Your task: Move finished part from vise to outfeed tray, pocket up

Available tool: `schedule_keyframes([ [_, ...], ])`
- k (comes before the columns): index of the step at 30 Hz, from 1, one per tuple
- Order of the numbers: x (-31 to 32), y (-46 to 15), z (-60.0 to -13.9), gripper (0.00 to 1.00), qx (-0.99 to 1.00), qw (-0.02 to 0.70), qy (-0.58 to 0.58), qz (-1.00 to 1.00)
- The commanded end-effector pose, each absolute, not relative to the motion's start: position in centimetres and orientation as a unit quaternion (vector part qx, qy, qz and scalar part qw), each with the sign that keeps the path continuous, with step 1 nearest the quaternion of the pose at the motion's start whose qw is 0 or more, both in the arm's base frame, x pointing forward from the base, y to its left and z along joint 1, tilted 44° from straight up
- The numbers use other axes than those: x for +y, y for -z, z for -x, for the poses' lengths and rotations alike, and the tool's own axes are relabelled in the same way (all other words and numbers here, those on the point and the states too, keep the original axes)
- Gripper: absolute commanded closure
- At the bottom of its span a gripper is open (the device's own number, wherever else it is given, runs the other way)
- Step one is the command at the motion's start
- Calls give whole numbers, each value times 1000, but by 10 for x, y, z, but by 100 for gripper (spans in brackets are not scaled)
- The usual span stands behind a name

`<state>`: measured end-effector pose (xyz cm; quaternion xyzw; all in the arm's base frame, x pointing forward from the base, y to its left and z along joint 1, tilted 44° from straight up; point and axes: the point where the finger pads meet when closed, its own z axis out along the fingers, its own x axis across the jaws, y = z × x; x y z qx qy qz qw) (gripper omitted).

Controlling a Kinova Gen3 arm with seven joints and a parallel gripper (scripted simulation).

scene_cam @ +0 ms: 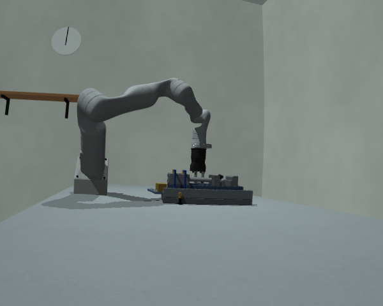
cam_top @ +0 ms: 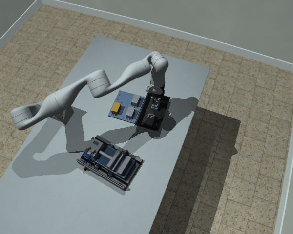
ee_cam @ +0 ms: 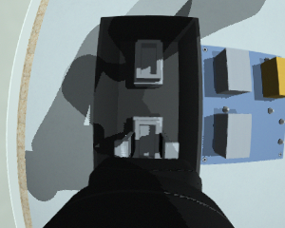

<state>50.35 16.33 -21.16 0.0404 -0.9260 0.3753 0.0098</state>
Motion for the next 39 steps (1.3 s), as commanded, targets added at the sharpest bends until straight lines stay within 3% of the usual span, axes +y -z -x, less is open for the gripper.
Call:
schedule_keyframes([
  [1, 165, 211, -504, 100, -926, 9, -374, -41],
  [2, 165, 211, -504, 0, -926, 9, -374, -41],
  [39, 166, 210, -504, 0, -926, 9, -374, -41],
])
